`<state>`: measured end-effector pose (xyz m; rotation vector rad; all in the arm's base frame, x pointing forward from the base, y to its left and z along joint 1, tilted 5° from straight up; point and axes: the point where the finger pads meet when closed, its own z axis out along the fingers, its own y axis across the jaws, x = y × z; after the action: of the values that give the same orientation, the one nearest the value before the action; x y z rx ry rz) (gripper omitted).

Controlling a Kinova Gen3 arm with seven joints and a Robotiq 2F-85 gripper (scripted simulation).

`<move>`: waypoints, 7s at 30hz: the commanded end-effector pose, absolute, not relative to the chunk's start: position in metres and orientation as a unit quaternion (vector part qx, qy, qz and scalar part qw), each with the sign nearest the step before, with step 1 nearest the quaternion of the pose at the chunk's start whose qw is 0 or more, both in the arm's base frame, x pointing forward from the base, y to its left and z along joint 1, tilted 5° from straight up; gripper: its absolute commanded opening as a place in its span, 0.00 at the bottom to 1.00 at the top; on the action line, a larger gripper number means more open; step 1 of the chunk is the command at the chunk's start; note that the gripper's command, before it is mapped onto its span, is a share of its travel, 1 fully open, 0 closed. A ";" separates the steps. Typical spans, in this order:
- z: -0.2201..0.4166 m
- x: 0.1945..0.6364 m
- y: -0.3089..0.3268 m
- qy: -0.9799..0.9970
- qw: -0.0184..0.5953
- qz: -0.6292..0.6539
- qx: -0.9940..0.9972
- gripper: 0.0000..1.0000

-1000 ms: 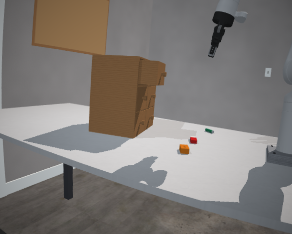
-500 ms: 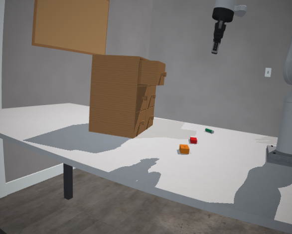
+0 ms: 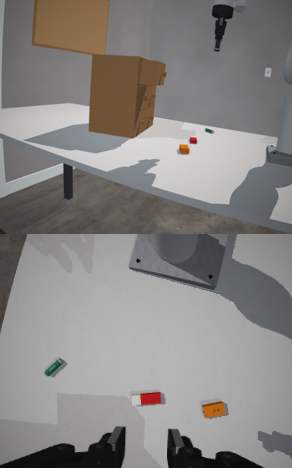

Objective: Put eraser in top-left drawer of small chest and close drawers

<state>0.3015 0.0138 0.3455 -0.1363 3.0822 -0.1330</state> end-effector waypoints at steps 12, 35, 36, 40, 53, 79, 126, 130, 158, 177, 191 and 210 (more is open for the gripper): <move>0.352 0.297 0.014 0.998 0.001 -0.042 -0.045 0.33; 0.354 0.294 0.014 0.998 -0.007 -0.042 -0.044 0.33; 0.354 0.294 0.014 0.998 -0.007 -0.042 -0.044 0.33; 0.354 0.294 0.014 0.998 -0.007 -0.042 -0.044 0.33; 0.354 0.294 0.014 0.998 -0.007 -0.042 -0.044 0.33; 0.281 0.327 0.033 0.993 -0.008 -0.022 0.114 0.33; 0.071 0.351 -0.017 0.777 0.026 -0.037 0.627 0.38; 0.071 0.351 -0.017 0.777 0.026 -0.037 0.627 0.38; 0.044 0.350 -0.017 0.780 0.024 -0.034 0.624 0.38; 0.018 0.351 -0.020 0.780 0.024 -0.036 0.625 0.38; 0.018 0.351 -0.019 0.780 0.024 -0.036 0.624 0.38; 0.018 0.350 -0.019 0.780 0.025 -0.035 0.624 0.38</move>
<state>0.3508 -0.0192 0.0185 1.9329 2.4135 -0.1123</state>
